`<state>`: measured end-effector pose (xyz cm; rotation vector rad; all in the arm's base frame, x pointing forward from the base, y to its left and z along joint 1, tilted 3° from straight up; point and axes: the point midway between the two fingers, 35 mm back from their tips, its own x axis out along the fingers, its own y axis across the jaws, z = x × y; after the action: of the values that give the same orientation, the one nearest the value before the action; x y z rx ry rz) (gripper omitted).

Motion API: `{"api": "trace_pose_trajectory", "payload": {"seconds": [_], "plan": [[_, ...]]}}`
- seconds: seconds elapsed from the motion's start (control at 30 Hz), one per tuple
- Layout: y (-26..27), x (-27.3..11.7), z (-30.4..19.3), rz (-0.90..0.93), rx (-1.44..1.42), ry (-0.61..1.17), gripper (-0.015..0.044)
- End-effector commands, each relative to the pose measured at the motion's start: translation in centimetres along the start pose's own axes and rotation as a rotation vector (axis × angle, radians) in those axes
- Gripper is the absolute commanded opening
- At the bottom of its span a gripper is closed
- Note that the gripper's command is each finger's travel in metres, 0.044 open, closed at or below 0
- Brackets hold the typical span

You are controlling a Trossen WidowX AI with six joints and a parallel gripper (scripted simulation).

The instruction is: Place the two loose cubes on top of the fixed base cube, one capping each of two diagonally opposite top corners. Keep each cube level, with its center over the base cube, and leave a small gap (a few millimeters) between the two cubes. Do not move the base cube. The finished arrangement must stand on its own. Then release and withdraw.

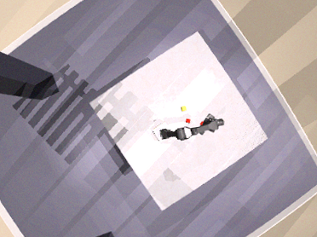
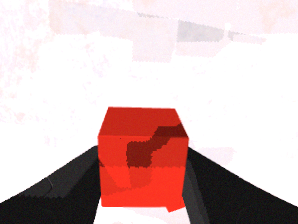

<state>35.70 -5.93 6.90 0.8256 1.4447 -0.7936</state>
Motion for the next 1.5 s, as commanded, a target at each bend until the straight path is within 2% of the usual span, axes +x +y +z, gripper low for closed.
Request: {"api": "trace_pose_trajectory", "payload": {"seconds": [0.0, 1.47], "plan": [[0.5, 0.2, -1.2, -0.006, -0.005, 0.000, 0.0105], [3.8, 2.3, -14.7, -0.001, -0.052, 0.009, 0.0105]]}}
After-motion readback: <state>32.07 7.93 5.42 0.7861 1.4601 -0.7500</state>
